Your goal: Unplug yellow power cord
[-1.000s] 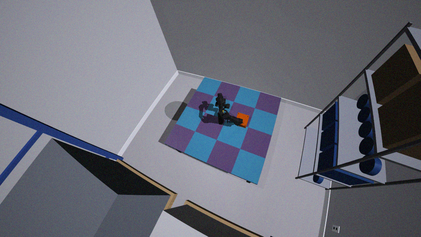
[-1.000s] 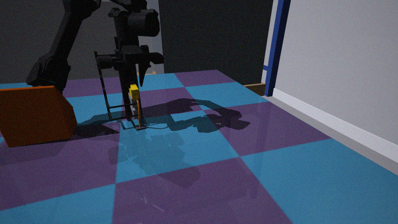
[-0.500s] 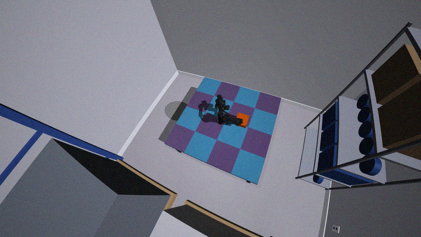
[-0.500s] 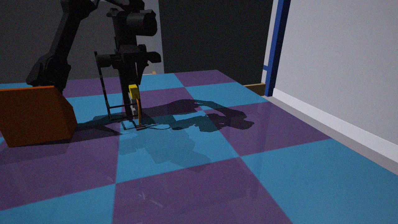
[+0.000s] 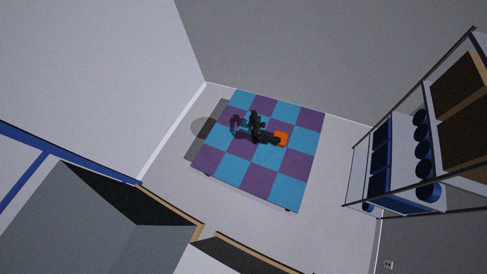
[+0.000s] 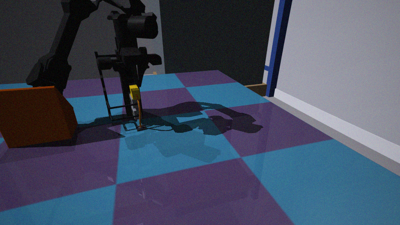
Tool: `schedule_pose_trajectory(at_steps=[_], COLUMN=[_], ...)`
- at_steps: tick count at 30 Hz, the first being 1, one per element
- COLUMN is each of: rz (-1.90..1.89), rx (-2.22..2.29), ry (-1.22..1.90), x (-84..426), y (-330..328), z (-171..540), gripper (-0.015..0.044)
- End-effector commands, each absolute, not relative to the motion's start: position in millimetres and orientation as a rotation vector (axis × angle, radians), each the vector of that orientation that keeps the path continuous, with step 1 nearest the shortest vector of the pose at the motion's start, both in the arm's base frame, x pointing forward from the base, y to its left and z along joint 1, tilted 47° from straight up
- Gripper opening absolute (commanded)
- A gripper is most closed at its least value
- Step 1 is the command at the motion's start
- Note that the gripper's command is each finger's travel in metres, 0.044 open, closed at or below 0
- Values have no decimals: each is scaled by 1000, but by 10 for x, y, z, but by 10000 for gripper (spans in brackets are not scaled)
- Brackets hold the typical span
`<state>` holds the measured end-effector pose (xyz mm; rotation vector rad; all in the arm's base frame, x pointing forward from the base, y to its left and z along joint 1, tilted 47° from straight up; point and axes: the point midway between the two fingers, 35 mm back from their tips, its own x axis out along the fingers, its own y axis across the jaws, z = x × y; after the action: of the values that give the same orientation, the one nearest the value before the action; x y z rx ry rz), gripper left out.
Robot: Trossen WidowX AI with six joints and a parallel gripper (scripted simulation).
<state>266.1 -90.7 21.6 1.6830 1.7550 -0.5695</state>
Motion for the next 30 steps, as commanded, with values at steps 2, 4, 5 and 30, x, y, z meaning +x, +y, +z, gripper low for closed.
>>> schedule_pose_trajectory(at_steps=[2,4,5,30], rz=[-572,-572,-572,-570], rx=[1690,1690,1690,1682], ry=[1764,1764,1764,1759], x=[2643,2643,2643,2685], y=[-844,-844,-844,-950], z=[176,176,176,111], gripper=[160,160,160,0])
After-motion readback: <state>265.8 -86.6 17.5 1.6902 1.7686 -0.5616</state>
